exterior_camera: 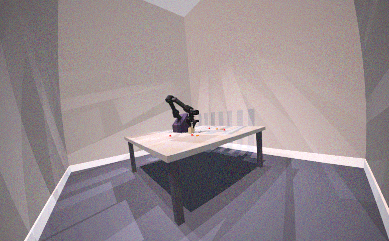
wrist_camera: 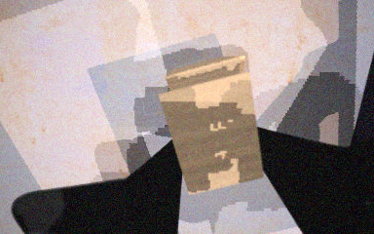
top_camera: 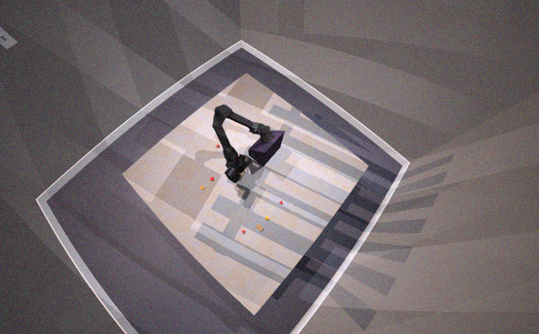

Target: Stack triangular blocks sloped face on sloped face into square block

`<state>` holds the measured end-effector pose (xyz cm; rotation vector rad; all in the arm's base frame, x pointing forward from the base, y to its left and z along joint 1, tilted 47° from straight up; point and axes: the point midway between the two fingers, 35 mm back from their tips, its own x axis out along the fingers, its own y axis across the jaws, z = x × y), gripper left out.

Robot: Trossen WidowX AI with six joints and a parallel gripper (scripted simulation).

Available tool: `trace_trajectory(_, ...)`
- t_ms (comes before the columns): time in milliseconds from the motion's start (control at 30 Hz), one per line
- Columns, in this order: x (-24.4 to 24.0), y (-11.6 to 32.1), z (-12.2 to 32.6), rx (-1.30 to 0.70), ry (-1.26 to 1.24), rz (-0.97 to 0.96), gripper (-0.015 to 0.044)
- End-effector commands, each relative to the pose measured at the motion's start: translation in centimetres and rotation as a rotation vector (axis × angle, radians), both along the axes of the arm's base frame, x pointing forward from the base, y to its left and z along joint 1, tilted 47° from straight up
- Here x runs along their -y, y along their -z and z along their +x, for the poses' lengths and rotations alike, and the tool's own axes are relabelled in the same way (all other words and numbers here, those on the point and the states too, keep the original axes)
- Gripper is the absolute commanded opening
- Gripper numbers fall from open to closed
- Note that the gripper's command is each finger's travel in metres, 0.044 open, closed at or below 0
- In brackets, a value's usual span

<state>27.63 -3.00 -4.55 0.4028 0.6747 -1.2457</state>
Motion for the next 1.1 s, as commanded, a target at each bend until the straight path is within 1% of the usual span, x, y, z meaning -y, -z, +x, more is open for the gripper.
trace_trajectory(0, 0.34, 0.16, -0.11, -0.007, -0.003, -0.007, 0.0)
trace_trajectory(1067, 1.24, 0.5, 0.01, -0.011, -0.002, -0.011, 0.0)
